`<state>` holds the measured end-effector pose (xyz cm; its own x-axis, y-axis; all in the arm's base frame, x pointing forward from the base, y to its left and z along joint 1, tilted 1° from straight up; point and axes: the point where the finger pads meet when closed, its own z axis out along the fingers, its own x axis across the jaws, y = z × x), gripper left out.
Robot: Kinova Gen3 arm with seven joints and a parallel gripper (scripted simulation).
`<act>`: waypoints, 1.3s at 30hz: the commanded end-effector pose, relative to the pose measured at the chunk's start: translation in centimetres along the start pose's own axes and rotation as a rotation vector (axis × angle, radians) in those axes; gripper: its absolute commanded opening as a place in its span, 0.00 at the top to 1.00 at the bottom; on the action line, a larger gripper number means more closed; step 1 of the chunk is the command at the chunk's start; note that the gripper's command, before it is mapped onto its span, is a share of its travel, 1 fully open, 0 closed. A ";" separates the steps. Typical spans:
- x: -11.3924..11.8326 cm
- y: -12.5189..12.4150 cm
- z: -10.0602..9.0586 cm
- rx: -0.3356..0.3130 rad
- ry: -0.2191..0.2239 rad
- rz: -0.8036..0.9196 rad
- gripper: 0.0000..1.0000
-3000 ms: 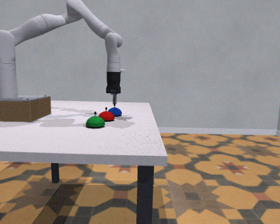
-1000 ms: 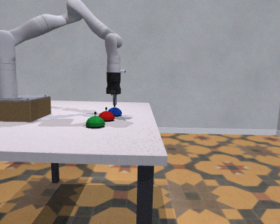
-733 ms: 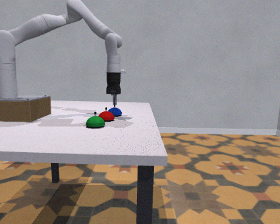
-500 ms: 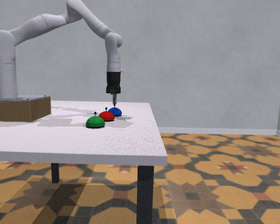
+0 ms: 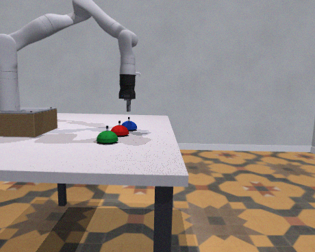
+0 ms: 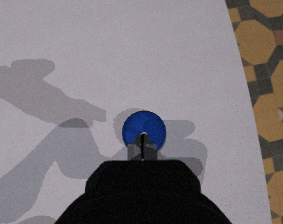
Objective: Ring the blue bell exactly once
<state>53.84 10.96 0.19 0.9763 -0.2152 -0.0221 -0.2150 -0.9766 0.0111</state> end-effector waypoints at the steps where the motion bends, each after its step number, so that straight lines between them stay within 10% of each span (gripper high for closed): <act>1: 0.2 -0.3 -0.7 0.007 0.009 -0.003 0.83; 39: 0.2 -0.3 -3.7 0.007 0.009 -0.003 0.83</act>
<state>54.11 11.23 3.72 0.9770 -0.2125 -0.0152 -0.2125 -0.9772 0.0051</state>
